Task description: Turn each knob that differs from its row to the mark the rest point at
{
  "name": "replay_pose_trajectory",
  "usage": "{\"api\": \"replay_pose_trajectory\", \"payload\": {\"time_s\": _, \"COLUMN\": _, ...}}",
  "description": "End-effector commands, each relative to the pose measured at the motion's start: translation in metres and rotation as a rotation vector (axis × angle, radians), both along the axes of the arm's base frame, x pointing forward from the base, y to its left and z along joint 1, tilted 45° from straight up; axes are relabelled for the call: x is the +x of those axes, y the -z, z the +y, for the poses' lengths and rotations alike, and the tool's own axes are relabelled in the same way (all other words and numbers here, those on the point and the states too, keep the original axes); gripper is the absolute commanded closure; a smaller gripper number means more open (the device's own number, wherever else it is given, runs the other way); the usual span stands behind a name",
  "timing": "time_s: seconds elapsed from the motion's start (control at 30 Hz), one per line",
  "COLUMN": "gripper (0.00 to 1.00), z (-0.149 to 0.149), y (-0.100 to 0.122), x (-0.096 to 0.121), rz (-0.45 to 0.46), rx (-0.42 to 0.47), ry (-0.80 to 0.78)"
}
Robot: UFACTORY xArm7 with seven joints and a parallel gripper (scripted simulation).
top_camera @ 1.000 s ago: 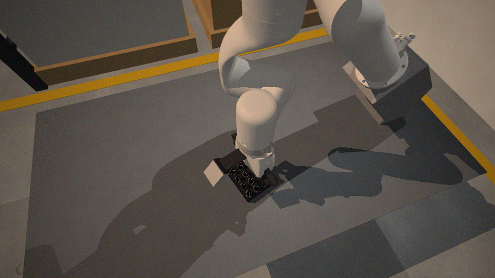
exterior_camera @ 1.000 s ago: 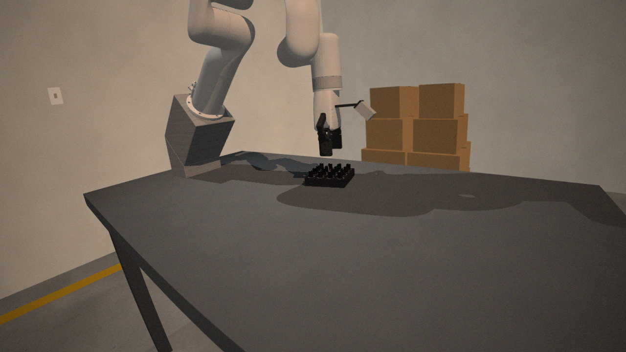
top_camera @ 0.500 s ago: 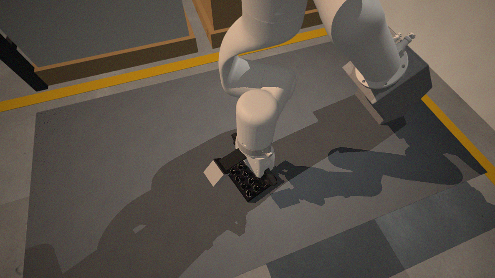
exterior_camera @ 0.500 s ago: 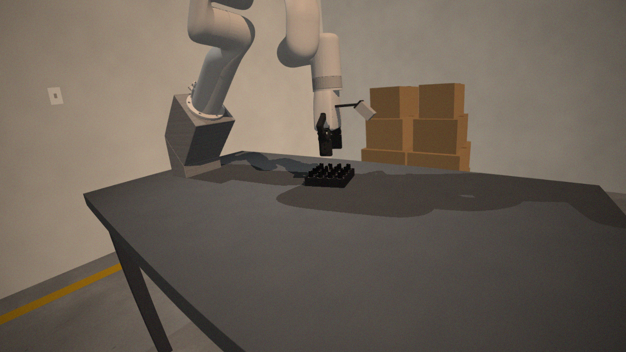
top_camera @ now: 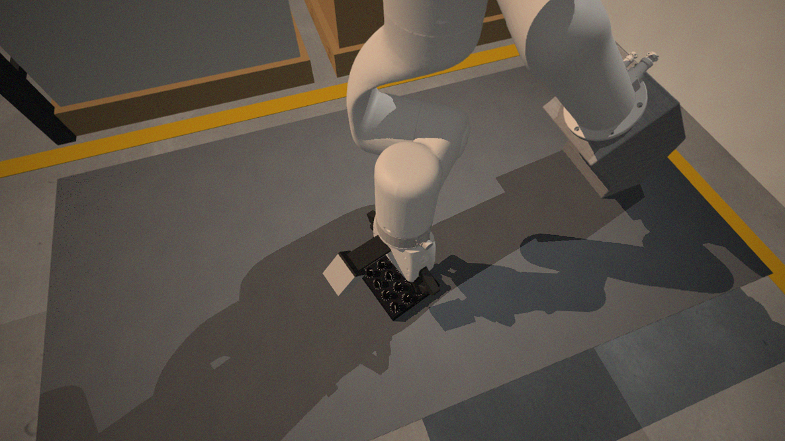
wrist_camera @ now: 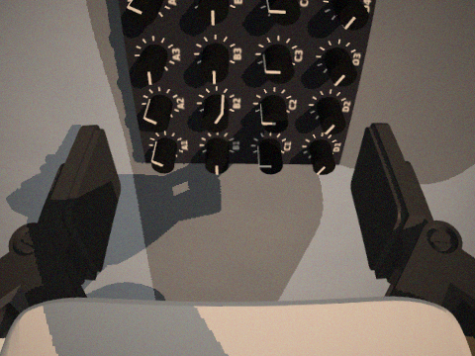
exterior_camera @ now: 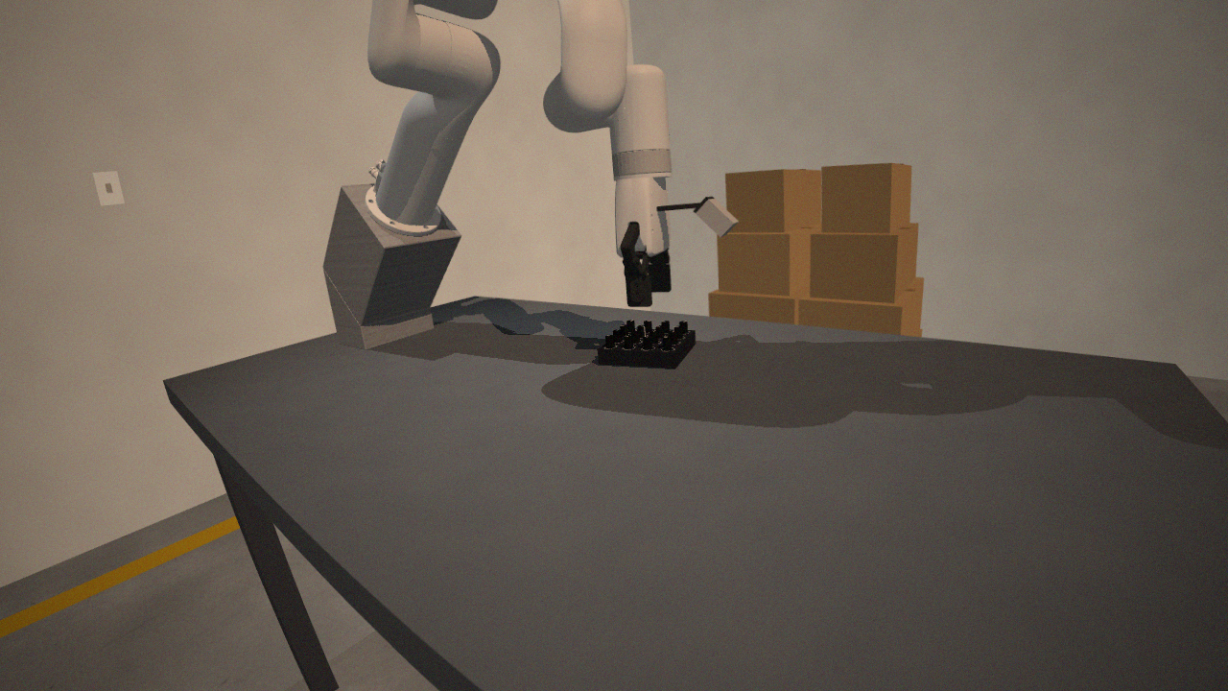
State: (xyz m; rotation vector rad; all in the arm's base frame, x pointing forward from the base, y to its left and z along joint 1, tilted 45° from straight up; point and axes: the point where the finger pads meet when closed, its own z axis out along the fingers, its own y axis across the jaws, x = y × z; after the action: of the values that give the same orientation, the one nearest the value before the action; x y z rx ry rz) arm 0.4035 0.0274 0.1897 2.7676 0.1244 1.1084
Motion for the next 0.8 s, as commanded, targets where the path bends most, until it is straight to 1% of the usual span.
{"api": "replay_pose_trajectory", "payload": {"time_s": 0.0, "gripper": 0.0, "z": 0.0002, "y": -0.0008, "x": 0.0004, "rz": -0.002, "rx": 0.0, "ry": 0.0}}
{"api": "replay_pose_trajectory", "payload": {"time_s": 0.4, "gripper": 0.0, "z": 0.0001, "y": -0.0001, "x": -0.0003, "rz": -0.002, "rx": 0.0, "ry": 0.0}}
{"api": "replay_pose_trajectory", "payload": {"time_s": 0.77, "gripper": 0.0, "z": -0.0011, "y": 0.0075, "x": -0.0076, "rz": -0.003, "rx": -0.002, "ry": 0.0}}
